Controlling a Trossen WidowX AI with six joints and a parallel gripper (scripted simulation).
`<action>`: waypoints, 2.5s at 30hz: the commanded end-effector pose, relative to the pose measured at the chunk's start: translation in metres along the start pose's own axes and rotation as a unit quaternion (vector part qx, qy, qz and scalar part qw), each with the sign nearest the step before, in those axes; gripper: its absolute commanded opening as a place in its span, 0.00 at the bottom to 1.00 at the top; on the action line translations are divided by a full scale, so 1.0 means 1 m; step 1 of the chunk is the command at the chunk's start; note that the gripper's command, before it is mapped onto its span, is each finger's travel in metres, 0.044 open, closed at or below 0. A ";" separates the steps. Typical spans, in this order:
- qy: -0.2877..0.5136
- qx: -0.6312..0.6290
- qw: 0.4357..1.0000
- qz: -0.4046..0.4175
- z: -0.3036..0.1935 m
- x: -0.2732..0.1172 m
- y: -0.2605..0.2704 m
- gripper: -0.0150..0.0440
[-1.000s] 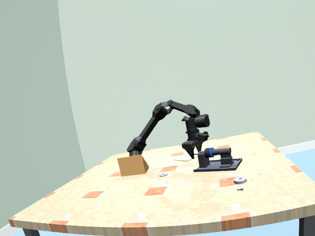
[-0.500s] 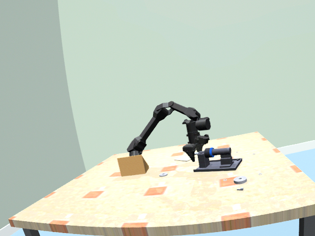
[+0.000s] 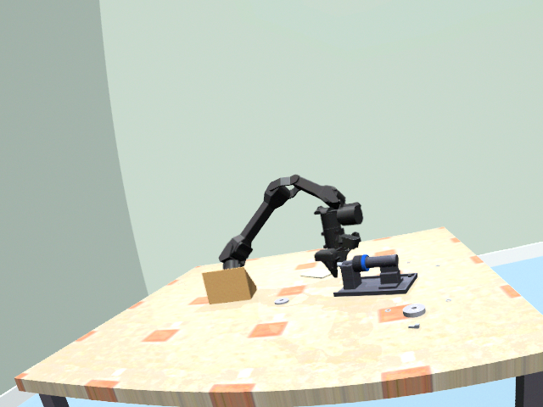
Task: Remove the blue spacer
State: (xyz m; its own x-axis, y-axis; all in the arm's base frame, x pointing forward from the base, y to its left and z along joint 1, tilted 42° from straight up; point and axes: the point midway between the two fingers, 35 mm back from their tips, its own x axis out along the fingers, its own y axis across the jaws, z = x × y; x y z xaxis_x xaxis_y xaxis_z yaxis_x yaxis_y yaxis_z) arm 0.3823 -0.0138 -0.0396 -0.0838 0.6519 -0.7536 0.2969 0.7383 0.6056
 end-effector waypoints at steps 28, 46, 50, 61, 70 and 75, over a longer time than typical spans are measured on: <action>-0.001 0.003 1.000 0.002 -0.009 0.000 0.000 0.25; 0.000 0.003 1.000 0.002 -0.016 0.000 0.000 0.25; 0.000 0.003 1.000 0.002 -0.016 0.000 0.000 0.25; 0.000 0.003 1.000 0.002 -0.017 0.000 0.000 0.25; 0.000 0.003 1.000 0.002 -0.018 0.000 0.000 0.25; 0.000 0.003 1.000 0.002 -0.018 0.000 0.000 0.25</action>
State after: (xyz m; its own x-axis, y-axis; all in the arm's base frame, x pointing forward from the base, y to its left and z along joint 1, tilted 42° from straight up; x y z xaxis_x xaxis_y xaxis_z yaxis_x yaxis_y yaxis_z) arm 0.3652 -0.0107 -0.0359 -0.0827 0.6548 -0.7513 0.3070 0.7340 0.6058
